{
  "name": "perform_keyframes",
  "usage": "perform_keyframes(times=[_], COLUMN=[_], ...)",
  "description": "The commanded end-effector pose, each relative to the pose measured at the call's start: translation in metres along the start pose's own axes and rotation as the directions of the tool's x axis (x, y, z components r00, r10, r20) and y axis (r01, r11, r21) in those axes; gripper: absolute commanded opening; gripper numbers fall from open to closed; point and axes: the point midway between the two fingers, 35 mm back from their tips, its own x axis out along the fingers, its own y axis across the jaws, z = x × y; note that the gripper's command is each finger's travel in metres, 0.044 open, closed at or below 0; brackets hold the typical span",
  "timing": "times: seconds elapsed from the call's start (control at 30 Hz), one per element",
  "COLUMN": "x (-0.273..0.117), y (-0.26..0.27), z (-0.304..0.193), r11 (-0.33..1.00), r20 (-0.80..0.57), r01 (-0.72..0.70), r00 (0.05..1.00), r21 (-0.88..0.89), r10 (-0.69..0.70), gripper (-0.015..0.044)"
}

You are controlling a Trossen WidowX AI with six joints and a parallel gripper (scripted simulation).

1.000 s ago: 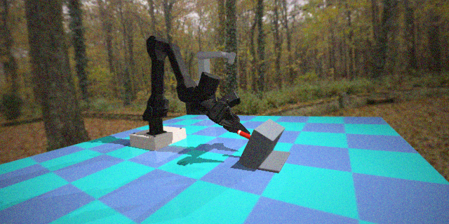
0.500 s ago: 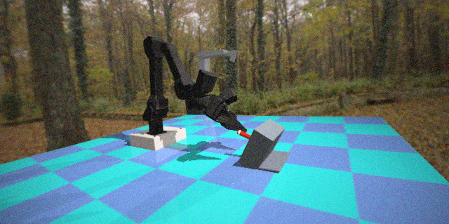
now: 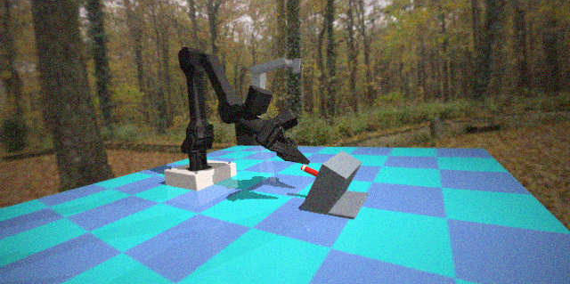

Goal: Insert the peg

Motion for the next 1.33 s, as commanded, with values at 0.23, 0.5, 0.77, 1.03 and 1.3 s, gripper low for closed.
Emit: perform_keyframes(times=[0.23,0.5,0.77,1.03,1.3], x=[-0.01,-0.017,-0.024,-0.03,-0.036], y=[0.0,-0.001,-0.001,-0.001,-0.001], z=[0.0,0.001,0.002,0.002,0.003], r11=[1.0,1.0,1.0,1.0,1.0], r20=[-0.001,-0.001,0.0,0.0,0.0], r01=[-0.001,0.0,0.0,0.001,0.001], r00=[1.0,1.0,1.0,1.0,1.0], r21=[-0.001,-0.001,-0.001,-0.001,-0.001], r10=[0.001,0.0,0.0,-0.001,-0.001], gripper=[0.044,0.044,0.044,0.044,0.044])
